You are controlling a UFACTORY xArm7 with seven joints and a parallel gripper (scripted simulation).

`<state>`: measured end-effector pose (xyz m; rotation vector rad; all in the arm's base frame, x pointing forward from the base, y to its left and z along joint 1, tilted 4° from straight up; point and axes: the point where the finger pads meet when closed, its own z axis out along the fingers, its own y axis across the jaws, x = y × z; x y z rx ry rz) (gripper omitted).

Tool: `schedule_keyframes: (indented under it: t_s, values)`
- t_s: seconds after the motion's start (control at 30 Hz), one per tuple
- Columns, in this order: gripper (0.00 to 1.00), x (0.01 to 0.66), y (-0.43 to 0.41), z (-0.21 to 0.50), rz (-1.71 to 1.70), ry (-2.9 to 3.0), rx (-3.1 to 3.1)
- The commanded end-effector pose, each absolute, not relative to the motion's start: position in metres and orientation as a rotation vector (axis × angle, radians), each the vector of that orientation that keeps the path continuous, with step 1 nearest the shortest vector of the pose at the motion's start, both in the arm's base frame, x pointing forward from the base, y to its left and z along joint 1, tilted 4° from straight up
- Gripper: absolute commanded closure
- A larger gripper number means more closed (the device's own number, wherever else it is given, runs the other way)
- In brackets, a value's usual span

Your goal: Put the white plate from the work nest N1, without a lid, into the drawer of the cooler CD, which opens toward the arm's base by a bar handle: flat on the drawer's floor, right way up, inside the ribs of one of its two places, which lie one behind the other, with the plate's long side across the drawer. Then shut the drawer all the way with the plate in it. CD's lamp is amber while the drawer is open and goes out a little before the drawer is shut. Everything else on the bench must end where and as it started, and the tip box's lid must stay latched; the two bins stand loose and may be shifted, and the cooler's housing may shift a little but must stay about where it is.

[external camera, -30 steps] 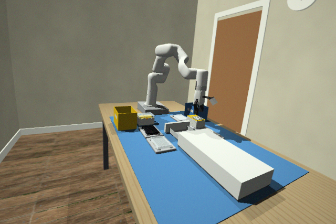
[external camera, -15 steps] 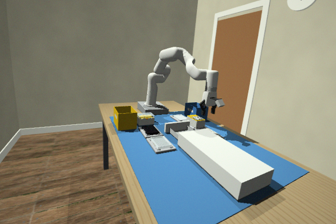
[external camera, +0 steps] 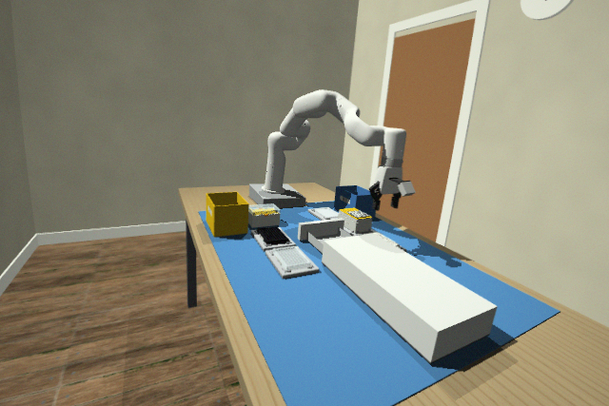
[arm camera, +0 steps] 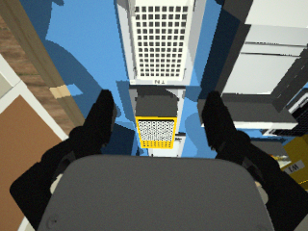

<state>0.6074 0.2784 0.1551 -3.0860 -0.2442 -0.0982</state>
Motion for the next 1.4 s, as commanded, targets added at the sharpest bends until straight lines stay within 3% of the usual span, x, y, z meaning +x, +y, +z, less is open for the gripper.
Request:
schedule_keyframes:
  t_s: [0.0,1.37]
  values:
    - [0.00,0.608,0.279,0.158,-0.106,-0.245,-3.084]
    - [0.00,0.612,0.282,0.098,-0.106,-0.245,-3.084]
